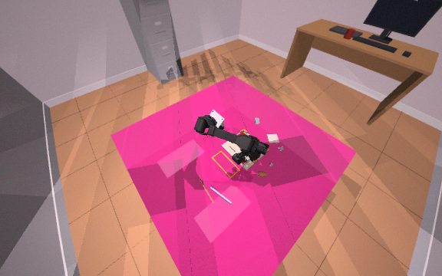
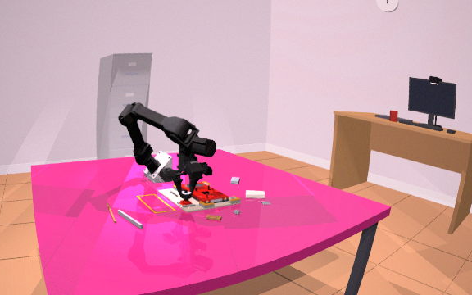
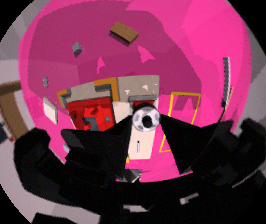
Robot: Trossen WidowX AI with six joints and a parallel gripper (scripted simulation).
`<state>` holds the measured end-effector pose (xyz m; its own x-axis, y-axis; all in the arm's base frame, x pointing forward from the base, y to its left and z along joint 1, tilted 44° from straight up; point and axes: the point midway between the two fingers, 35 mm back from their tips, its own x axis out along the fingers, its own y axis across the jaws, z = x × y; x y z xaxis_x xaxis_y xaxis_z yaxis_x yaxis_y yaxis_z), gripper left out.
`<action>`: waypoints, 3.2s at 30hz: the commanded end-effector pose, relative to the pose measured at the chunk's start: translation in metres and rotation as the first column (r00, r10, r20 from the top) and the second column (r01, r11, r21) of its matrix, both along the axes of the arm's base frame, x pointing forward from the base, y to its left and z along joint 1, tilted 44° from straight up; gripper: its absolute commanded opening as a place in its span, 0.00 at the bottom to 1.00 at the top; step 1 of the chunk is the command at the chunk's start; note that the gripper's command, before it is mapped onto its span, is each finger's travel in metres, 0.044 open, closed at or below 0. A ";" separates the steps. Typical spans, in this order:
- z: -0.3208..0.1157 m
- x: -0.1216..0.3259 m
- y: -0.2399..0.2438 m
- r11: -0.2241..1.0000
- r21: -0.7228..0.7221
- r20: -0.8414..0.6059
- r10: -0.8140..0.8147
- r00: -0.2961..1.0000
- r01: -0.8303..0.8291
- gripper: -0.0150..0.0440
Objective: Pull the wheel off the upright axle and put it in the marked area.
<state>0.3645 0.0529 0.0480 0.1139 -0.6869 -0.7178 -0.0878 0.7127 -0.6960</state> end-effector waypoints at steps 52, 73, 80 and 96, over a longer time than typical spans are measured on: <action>0.018 -0.004 0.020 1.000 0.003 0.002 0.018 1.000 -0.018 0.25; 0.041 -0.009 0.041 1.000 0.004 0.001 0.019 1.000 -0.019 0.25; 0.048 -0.011 0.033 1.000 -0.003 0.002 0.029 1.000 -0.029 0.25; 0.094 -0.041 -0.012 1.000 -0.004 -0.001 0.025 1.000 -0.025 0.25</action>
